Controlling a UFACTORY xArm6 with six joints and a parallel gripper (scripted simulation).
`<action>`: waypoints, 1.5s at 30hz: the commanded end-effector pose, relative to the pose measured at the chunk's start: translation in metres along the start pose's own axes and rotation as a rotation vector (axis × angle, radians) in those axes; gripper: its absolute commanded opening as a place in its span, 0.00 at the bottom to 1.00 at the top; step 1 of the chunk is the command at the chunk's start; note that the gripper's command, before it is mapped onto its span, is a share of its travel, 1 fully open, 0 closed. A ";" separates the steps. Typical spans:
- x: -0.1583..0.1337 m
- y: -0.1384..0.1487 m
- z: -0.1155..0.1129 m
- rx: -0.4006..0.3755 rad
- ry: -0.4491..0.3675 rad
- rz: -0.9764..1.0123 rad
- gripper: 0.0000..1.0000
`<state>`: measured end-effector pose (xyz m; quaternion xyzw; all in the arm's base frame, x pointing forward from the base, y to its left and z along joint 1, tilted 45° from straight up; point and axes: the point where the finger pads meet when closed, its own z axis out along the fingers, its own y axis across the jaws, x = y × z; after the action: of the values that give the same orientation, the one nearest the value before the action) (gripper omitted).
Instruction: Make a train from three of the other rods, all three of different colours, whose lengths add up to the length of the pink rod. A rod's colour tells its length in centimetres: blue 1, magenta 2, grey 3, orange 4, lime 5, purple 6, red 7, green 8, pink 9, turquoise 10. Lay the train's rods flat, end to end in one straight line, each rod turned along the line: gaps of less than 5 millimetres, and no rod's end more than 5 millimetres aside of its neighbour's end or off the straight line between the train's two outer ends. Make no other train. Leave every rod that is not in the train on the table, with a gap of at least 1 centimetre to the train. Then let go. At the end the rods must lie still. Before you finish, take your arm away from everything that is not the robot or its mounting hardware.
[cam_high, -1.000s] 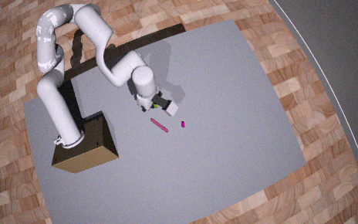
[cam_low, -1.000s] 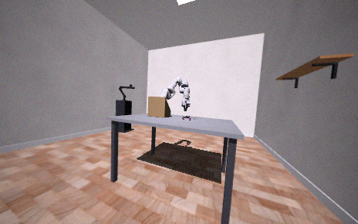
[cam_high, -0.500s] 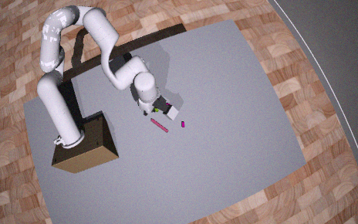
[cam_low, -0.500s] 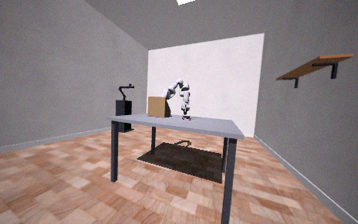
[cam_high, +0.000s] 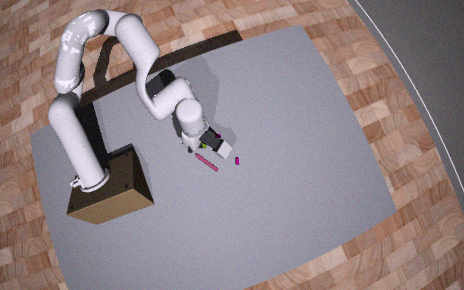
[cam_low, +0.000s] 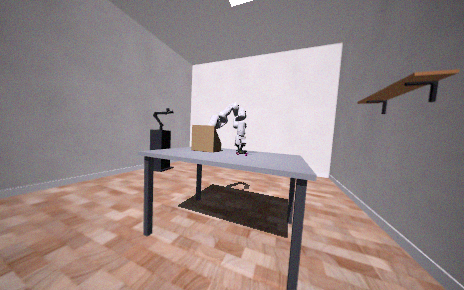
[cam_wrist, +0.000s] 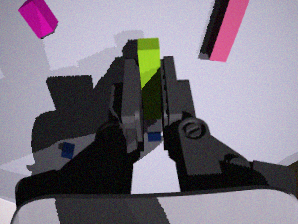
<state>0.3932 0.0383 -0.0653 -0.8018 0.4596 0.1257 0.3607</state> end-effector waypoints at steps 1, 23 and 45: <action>0.001 -0.001 0.000 0.002 0.002 -0.001 0.04; 0.001 -0.001 0.000 0.002 0.002 -0.001 0.04; 0.001 -0.001 0.006 0.002 0.002 -0.001 0.04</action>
<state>0.3939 0.0412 -0.0684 -0.8018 0.4596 0.1256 0.3608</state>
